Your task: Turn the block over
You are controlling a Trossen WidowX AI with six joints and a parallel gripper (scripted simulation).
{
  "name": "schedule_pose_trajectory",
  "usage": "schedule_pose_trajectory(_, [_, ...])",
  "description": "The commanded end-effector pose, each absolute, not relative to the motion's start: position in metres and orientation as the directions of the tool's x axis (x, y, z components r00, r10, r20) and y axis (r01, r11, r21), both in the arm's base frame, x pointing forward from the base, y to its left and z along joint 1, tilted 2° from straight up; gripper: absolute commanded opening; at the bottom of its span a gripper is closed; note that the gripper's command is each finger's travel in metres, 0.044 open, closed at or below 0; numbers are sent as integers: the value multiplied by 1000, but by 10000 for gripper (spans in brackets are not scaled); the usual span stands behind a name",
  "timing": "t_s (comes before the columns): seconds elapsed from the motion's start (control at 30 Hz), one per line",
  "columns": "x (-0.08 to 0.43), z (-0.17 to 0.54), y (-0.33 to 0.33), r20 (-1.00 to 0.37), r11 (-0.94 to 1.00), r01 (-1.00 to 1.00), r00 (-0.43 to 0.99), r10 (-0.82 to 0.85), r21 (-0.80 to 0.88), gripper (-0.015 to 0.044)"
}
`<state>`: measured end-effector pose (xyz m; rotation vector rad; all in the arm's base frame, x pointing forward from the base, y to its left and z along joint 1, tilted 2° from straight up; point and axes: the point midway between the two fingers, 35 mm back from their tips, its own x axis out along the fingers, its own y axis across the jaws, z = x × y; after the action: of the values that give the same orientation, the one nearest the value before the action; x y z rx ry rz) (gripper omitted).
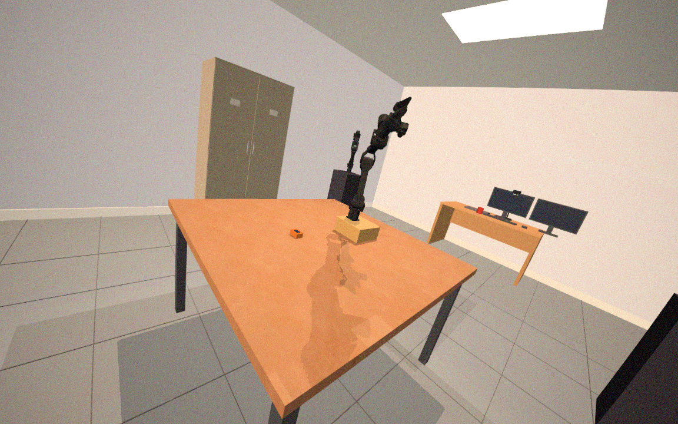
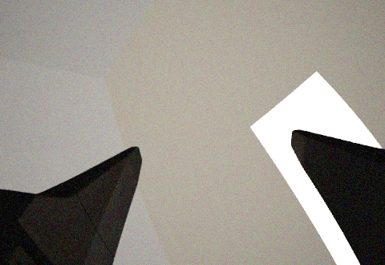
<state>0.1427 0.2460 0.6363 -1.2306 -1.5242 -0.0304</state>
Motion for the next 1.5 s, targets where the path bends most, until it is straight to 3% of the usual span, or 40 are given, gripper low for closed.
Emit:
schedule_pose_trajectory(0.0, [180,614,259,658,405,607,272,702,-684,440])
schedule_pose_trajectory(0.37, [323,492,279,240,257,67,633,736,-964,440])
schedule_pose_trajectory(0.6, [388,413,247,-21,244,-229,767,641,-942,440])
schedule_pose_trajectory(0.8, [431,336,209,-276,328,-486,809,519,-810,440])
schedule_pose_trajectory(1.13, [457,198,122,-698,638,-663,666,264,-391,440])
schedule_pose_trajectory(1.3, [443,135,72,-861,814,-554,487,146,-176,440])
schedule_pose_trajectory(1.47, [411,78,21,-971,953,-303,231,55,-18,440])
